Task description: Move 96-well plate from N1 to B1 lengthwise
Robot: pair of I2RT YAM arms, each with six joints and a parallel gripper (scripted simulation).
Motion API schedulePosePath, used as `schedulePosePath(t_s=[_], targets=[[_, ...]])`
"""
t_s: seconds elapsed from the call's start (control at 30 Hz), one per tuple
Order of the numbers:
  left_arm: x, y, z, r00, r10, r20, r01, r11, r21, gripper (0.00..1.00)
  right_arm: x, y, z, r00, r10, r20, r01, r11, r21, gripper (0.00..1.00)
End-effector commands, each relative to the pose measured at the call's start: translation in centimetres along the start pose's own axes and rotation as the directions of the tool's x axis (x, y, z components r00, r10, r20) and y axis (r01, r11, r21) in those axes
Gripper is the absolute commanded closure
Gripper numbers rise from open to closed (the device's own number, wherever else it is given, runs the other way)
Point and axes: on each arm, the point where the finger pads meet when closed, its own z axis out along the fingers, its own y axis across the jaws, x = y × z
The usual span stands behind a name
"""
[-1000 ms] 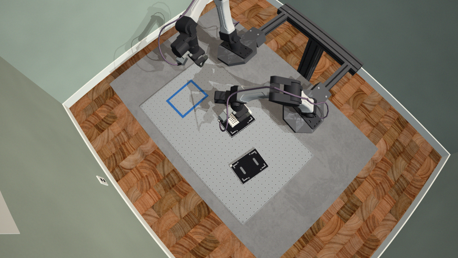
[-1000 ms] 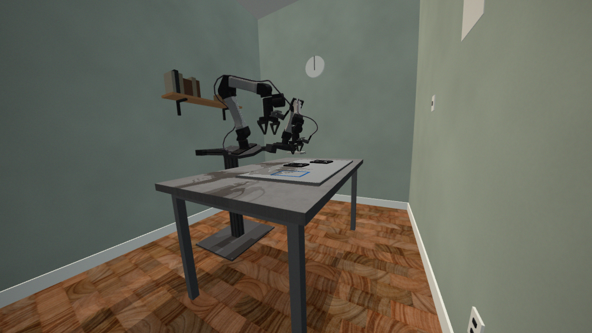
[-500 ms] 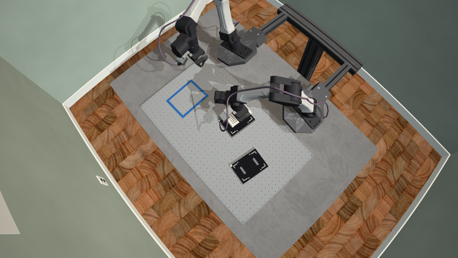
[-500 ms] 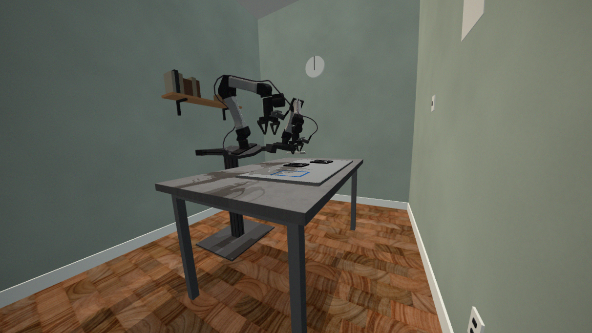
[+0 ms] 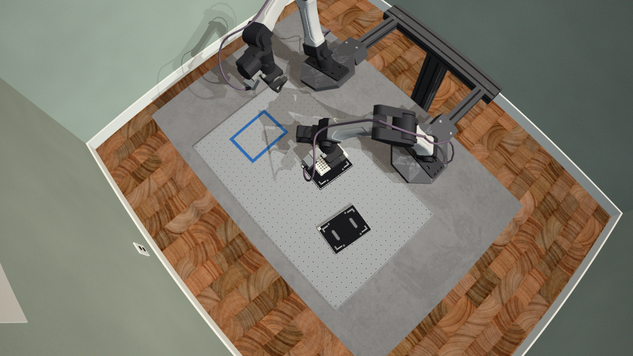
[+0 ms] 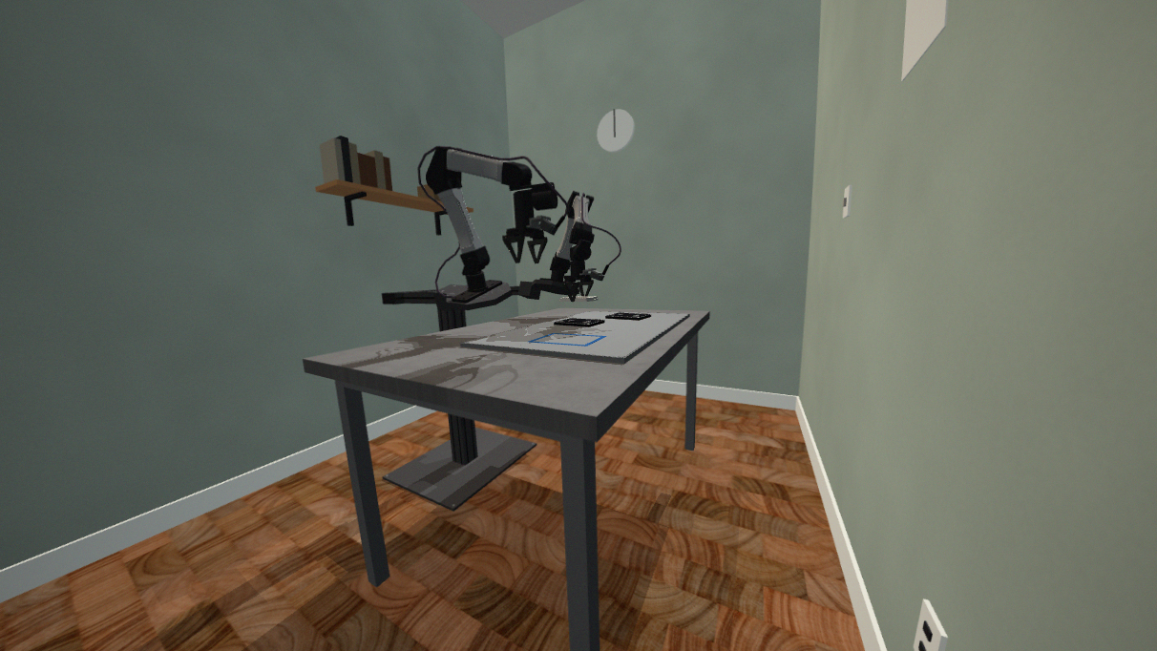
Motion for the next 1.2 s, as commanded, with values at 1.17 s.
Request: schedulePosePath(t_s=[1.17], targets=[[-1.0,0.2,1.6,1.0,-0.012,0.025,0.011,1.0,0.015,1.0,1.1,0.0,0.7,0.999,-0.011,-0.048,0.011,1.0,0.015,0.0]])
